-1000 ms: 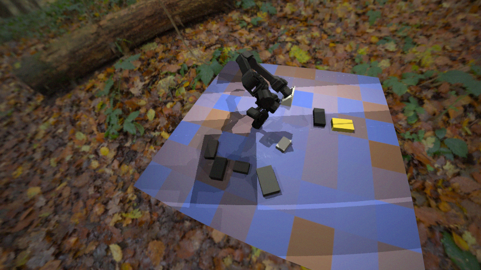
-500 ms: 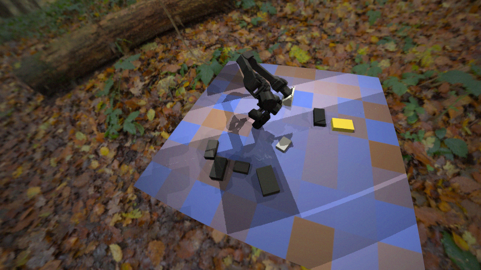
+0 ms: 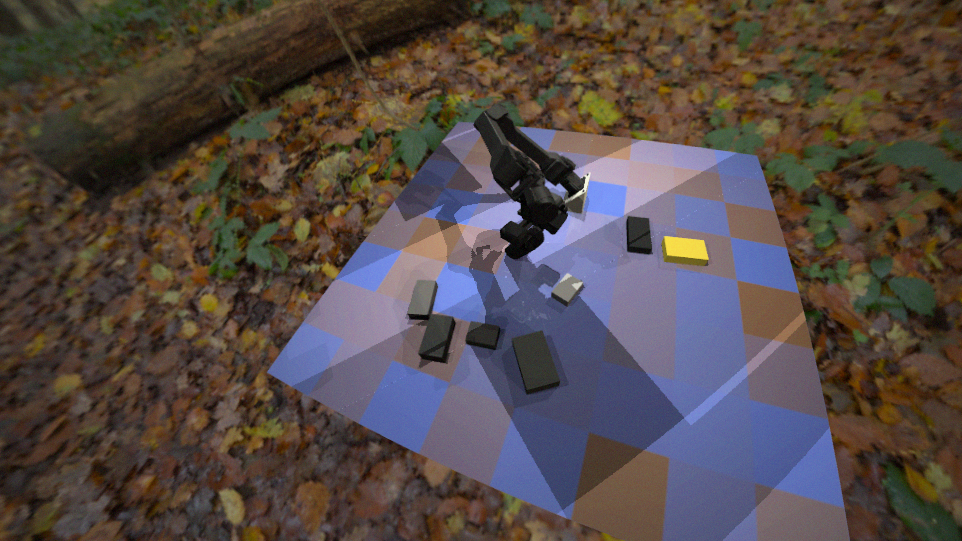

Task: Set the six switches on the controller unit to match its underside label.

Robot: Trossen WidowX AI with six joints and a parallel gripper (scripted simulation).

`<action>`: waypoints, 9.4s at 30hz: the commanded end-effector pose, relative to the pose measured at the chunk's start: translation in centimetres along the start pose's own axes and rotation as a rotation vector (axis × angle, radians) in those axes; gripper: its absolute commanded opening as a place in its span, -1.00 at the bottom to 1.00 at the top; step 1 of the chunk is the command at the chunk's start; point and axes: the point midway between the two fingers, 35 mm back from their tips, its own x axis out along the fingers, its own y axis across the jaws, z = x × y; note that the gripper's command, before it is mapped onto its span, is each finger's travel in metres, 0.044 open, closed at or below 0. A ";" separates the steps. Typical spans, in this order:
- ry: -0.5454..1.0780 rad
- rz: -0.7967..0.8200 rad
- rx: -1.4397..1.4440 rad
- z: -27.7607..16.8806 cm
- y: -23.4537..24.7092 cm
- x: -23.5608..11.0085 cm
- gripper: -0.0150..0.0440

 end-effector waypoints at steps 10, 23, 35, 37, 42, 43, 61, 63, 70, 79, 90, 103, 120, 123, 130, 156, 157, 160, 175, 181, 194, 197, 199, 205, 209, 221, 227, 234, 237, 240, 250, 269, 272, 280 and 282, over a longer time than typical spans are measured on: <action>0.015 0.013 0.006 0.7 0.1 1.1 0.65; 0.014 0.012 0.007 1.5 0.1 1.6 0.65; 0.014 0.012 0.007 2.3 0.1 2.2 0.65; 0.014 0.012 0.007 2.4 0.1 2.3 0.65; 0.014 0.012 0.007 2.7 0.1 2.5 0.65; 0.014 0.012 0.007 2.7 0.1 2.6 0.65; 0.014 0.012 0.007 3.7 0.1 3.6 0.65; 0.014 0.012 0.007 3.8 0.1 3.7 0.65; 0.014 0.012 0.008 4.1 0.1 4.1 0.65; 0.014 0.012 0.008 4.5 0.1 4.6 0.65; 0.014 0.011 0.008 5.0 0.1 5.3 0.65; 0.014 0.011 0.008 5.5 0.1 6.2 0.65; 0.014 0.011 0.008 6.0 0.1 7.4 0.65; 0.014 0.011 0.008 6.1 0.1 7.6 0.65; 0.014 0.011 0.008 6.2 0.1 8.1 0.65; -0.001 0.013 0.017 6.8 0.1 8.9 1.00; -0.001 0.013 0.017 6.8 0.1 8.9 1.00; -0.001 0.013 0.017 6.8 0.1 8.9 1.00; 0.001 0.014 0.016 0.9 0.2 4.8 1.00; 0.001 0.014 0.016 0.9 0.2 4.8 1.00; -0.002 0.014 0.018 1.0 0.1 3.4 1.00; -0.004 0.015 0.023 1.1 0.1 0.5 1.00; -0.004 0.015 0.024 1.1 0.1 -0.2 1.00; -0.004 0.015 0.024 1.1 0.1 -0.2 0.91; -0.004 0.015 0.024 1.1 0.1 -0.2 0.56; -0.004 0.015 0.024 1.1 0.1 -0.2 -0.49; -0.004 0.015 0.024 1.1 0.1 -0.2 -0.49; -0.004 0.015 0.024 1.1 0.1 -0.2 -0.49; -0.003 0.010 0.019 1.1 0.0 -0.2 -0.22; -0.003 0.010 0.019 1.1 0.0 -0.2 0.04; -0.003 0.010 0.019 1.1 0.0 -0.2 0.93; 0.015 0.013 0.019 1.5 4.7 5.4 -0.42; 0.015 0.013 0.019 1.5 4.7 5.4 -0.49; 0.015 0.013 0.019 1.5 4.7 5.4 -0.49; 0.015 0.013 0.019 1.5 4.7 5.4 -0.49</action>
